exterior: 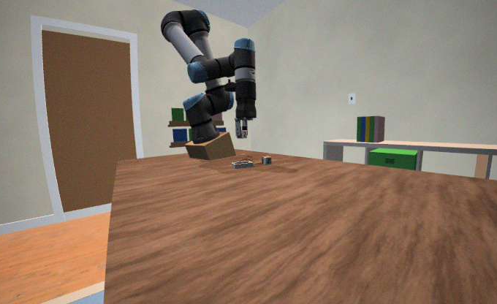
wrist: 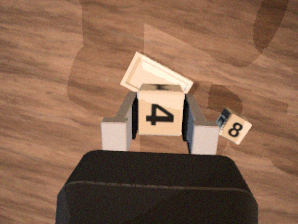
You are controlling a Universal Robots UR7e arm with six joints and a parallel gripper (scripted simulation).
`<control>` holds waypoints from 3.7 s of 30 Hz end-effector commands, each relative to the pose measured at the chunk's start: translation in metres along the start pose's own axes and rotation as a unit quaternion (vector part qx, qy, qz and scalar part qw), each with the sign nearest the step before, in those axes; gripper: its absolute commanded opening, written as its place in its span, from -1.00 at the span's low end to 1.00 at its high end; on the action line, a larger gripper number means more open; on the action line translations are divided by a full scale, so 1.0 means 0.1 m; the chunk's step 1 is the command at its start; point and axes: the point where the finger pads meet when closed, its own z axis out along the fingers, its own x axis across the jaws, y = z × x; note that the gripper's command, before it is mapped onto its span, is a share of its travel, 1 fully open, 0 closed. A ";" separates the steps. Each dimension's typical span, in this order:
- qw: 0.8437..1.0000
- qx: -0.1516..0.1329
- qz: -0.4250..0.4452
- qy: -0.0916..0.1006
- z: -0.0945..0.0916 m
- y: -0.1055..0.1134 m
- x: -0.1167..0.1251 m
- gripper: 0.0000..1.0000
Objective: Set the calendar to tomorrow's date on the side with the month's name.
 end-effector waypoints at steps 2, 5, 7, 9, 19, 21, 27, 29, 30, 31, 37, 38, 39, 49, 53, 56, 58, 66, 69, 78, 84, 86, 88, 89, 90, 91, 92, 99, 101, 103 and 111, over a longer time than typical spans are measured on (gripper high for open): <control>0.995 -0.002 -0.098 0.003 0.00 -0.04 -0.03 0.14; 0.993 -0.002 -0.121 0.003 0.00 -0.04 -0.03 0.14; 0.993 -0.002 -0.122 0.003 0.00 -0.04 -0.03 0.14; 0.987 -0.002 -0.159 0.003 0.00 -0.05 -0.05 0.14; 0.961 -0.002 -0.276 0.002 0.00 -0.06 -0.09 0.14; 0.955 -0.002 -0.296 0.002 0.00 -0.06 -0.09 0.14; 0.934 -0.003 -0.357 0.002 0.00 -0.06 -0.11 0.14; 0.926 -0.003 -0.377 0.002 0.00 -0.06 -0.11 0.14; 0.920 -0.003 -0.391 0.002 0.00 -0.05 -0.12 0.14; 0.918 -0.003 -0.397 0.002 0.00 -0.05 -0.12 0.14; 0.889 -0.003 -0.457 0.002 0.00 -0.05 -0.13 0.14; 0.880 -0.003 -0.474 0.002 0.00 -0.04 -0.13 0.14; 0.880 -0.003 -0.474 0.002 0.00 -0.04 -0.13 0.14; 0.820 -0.003 -0.573 0.001 0.00 -0.03 -0.14 0.14; 0.793 -0.003 -0.609 0.001 0.00 -0.02 -0.15 0.14; 0.780 -0.003 -0.626 0.001 0.00 -0.01 -0.15 0.14; 0.766 -0.003 -0.643 0.001 0.00 -0.01 -0.15 0.14; 0.696 -0.003 -0.719 0.001 0.00 0.01 -0.14 0.14; 0.676 -0.003 -0.737 0.001 0.00 0.02 -0.13 0.14; 0.599 -0.003 -0.801 0.000 0.00 0.04 -0.11 0.14; 0.539 -0.003 -0.842 0.000 0.00 0.05 -0.09 0.14; 0.522 -0.003 -0.853 0.000 0.00 0.06 -0.08 0.14; 0.508 -0.003 -0.862 0.000 0.00 0.06 -0.07 0.14; 0.493 -0.003 -0.870 0.000 0.00 0.06 -0.07 0.14; 0.493 -0.003 -0.870 0.000 0.00 0.06 -0.07 0.14; 0.493 -0.003 -0.870 0.000 0.00 0.06 -0.07 0.14; 0.479 -0.003 -0.878 0.000 0.00 0.07 -0.06 0.14; 0.399 -0.003 -0.917 0.000 0.01 0.07 -0.02 0.14; 0.375 -0.003 -0.927 0.000 0.01 0.08 -0.01 0.14; 0.364 -0.003 -0.931 0.000 0.01 0.08 0.00 0.14; 0.307 -0.003 -0.952 -0.001 0.01 0.08 0.03 0.14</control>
